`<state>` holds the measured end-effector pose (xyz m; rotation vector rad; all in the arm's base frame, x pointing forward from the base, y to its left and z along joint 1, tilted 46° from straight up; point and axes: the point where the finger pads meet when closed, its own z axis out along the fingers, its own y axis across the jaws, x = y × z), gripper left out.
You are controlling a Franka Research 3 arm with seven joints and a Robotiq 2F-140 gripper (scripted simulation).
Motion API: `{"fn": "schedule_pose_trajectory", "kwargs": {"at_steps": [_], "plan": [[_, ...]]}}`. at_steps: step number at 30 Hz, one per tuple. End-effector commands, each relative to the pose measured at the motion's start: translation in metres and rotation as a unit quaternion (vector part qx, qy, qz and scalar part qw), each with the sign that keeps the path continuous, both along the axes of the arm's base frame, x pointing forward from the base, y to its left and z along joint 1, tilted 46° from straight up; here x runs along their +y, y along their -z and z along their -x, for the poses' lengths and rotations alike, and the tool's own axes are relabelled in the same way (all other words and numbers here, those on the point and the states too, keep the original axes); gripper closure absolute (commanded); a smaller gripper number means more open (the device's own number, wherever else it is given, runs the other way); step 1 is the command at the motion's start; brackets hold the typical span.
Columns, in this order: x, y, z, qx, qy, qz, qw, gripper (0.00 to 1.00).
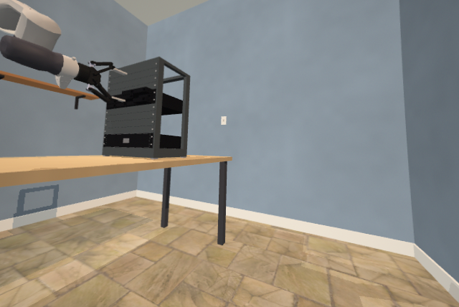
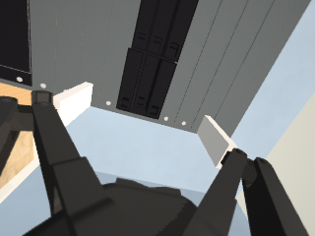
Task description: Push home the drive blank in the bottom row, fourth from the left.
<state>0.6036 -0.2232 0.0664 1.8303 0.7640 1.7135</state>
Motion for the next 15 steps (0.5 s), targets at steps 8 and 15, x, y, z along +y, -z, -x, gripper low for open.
{"fn": "schedule_pose_trajectory", "kwargs": {"at_steps": [8, 15], "plan": [[0.0008, 0.0018, -0.0004, 0.002, 0.001, -0.003, 1.000, 1.00], [0.0008, 0.0018, -0.0004, 0.002, 0.001, -0.003, 1.000, 1.00]]}}
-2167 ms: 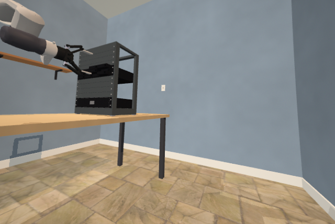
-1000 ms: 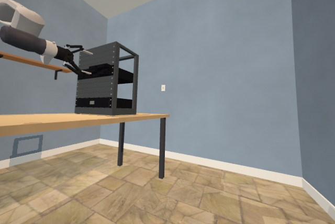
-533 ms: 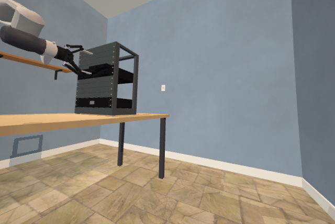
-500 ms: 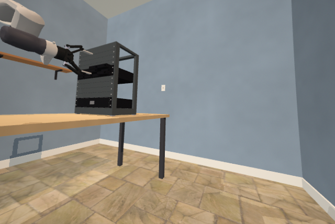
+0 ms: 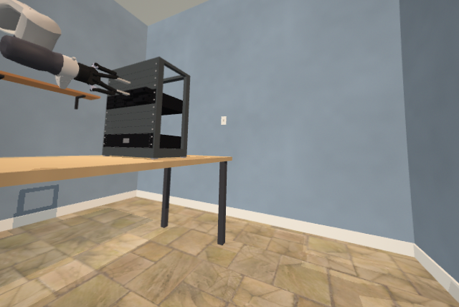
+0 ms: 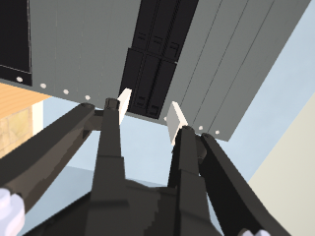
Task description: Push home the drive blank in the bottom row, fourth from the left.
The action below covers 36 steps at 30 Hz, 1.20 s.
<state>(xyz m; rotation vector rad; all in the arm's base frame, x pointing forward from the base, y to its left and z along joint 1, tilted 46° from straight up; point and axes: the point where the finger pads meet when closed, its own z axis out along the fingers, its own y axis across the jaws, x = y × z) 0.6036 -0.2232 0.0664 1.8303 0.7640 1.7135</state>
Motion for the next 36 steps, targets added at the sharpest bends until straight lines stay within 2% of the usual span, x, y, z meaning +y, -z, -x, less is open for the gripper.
{"fn": "schedule_pose_trajectory", "kwargs": {"at_steps": [1, 25, 33, 36], "plan": [[0.001, 0.002, 0.000, 0.002, 0.001, -0.003, 1.000, 1.00], [0.002, 0.002, -0.001, 0.002, 0.001, -0.003, 1.000, 1.00], [0.029, 0.023, -0.016, 0.002, 0.001, -0.003, 1.000, 1.00], [0.031, 0.025, -0.017, 0.002, 0.001, -0.003, 1.000, 1.00]]}}
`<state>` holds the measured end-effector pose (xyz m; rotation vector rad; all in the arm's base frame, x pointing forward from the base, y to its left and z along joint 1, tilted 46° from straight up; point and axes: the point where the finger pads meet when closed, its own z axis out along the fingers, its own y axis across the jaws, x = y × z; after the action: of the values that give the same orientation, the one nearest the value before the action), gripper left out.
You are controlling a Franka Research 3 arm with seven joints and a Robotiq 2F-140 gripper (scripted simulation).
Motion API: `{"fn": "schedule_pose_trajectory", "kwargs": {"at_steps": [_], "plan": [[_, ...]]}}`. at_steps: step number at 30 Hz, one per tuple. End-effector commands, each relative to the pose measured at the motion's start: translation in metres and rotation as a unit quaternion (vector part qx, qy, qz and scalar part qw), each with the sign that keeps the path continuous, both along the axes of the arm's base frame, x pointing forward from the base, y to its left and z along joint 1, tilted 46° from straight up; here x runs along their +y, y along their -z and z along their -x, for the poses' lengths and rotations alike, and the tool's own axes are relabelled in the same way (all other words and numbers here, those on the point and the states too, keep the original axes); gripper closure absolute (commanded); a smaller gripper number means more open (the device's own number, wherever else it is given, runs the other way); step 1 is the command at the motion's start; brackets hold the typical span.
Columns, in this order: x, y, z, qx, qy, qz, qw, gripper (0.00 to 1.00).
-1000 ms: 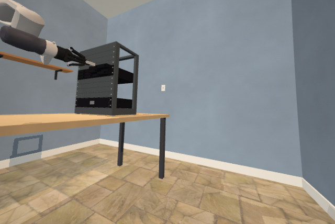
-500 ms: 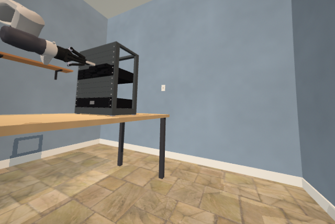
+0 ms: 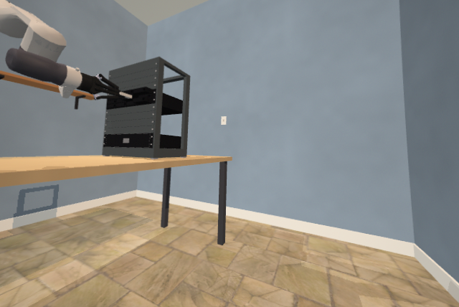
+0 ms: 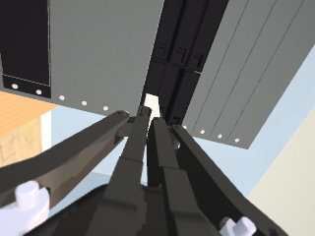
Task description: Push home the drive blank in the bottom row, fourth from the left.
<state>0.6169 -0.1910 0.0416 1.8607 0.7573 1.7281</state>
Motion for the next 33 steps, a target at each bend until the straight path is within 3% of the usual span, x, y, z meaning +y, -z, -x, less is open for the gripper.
{"fn": "schedule_pose_trajectory", "kwargs": {"at_steps": [1, 6, 13, 33], "plan": [[0.001, 0.001, -0.005, -0.004, 0.005, 0.011, 1.000, 1.00], [0.001, 0.002, -0.009, -0.004, 0.005, 0.011, 1.000, 1.00], [0.002, 0.005, -0.043, -0.004, 0.005, 0.011, 1.000, 1.00], [0.002, 0.005, -0.044, -0.004, 0.005, 0.011, 1.000, 1.00]]}}
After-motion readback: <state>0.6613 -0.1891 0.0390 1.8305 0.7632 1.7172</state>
